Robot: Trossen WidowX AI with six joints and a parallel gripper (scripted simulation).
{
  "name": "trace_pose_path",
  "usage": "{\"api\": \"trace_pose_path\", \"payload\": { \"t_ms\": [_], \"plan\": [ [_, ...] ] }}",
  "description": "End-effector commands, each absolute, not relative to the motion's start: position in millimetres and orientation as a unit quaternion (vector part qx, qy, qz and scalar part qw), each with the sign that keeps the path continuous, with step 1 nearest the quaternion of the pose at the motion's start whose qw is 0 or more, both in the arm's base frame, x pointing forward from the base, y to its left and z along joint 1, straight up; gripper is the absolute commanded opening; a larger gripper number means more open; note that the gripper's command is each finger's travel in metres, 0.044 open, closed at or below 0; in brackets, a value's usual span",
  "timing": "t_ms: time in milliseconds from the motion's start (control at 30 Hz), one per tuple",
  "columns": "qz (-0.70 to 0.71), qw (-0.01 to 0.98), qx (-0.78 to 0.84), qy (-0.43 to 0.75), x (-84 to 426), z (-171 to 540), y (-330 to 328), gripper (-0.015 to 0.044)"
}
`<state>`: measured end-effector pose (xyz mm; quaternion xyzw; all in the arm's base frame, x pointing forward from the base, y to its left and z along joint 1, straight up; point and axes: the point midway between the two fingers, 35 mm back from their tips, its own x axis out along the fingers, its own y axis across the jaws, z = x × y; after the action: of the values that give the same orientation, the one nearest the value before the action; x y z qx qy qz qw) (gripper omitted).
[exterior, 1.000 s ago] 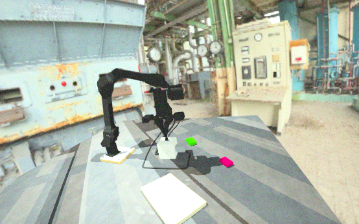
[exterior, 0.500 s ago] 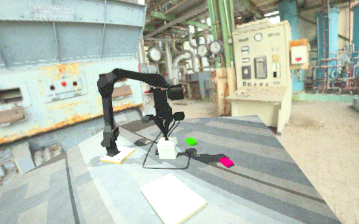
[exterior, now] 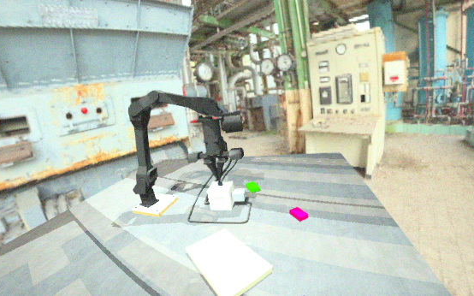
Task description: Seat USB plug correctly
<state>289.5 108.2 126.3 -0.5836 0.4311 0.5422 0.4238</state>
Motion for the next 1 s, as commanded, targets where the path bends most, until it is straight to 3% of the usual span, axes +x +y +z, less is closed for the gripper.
{"api": "trace_pose_path", "payload": {
  "t_ms": [0, 33, 167, 967],
  "plan": [
    [0.541, 0.424, -0.583, 0.433, 289.7, 124.8, 108.1, 0.0],
    [0.541, 0.424, -0.583, 0.433, 289.7, 124.8, 108.1, 0.0],
    [0.542, 0.424, -0.584, 0.431, 289.7, 126.4, 108.1, 0.0095],
    [0.541, 0.424, -0.584, 0.431, 289.7, 132.4, 108.0, 0.0095]
  ]
}}
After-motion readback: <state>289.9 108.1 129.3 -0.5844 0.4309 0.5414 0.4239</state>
